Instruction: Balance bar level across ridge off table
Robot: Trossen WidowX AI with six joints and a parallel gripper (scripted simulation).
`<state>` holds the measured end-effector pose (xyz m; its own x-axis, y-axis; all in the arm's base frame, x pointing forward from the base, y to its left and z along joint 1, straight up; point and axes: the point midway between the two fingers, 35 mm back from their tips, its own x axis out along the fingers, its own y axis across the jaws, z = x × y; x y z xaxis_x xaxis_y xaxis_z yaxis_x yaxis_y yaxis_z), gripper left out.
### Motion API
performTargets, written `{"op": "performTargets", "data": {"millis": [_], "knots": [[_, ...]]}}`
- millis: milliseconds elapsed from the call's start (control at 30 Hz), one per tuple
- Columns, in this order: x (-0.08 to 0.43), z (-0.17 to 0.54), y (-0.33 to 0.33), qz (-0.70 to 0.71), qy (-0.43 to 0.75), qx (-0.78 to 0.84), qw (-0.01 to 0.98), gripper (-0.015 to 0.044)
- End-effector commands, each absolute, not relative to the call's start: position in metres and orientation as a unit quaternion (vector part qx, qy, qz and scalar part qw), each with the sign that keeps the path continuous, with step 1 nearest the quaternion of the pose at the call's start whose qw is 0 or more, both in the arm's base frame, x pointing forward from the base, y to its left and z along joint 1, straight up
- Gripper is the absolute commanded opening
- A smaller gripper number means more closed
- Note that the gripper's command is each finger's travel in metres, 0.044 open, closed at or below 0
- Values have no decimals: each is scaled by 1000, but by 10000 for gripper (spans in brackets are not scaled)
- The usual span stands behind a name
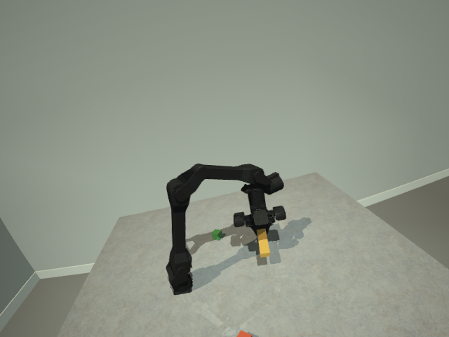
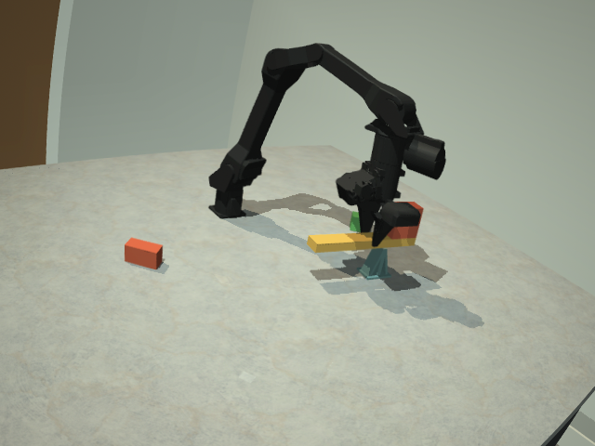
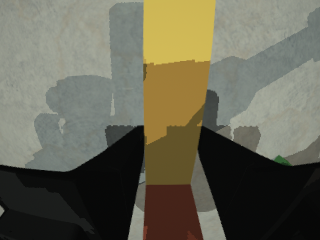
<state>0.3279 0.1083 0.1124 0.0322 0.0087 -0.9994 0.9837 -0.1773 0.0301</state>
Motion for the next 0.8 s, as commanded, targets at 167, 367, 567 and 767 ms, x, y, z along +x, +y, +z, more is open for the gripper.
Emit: {"op": "performTargets", "data": {"millis": [167, 367, 567, 767], "knots": [[328, 112, 108, -532, 449, 553, 458, 173], [328, 112, 108, -532, 449, 553, 458, 185], [328, 112, 108, -532, 449, 553, 458, 185], [328, 112, 108, -532, 449, 553, 458, 316]]}}
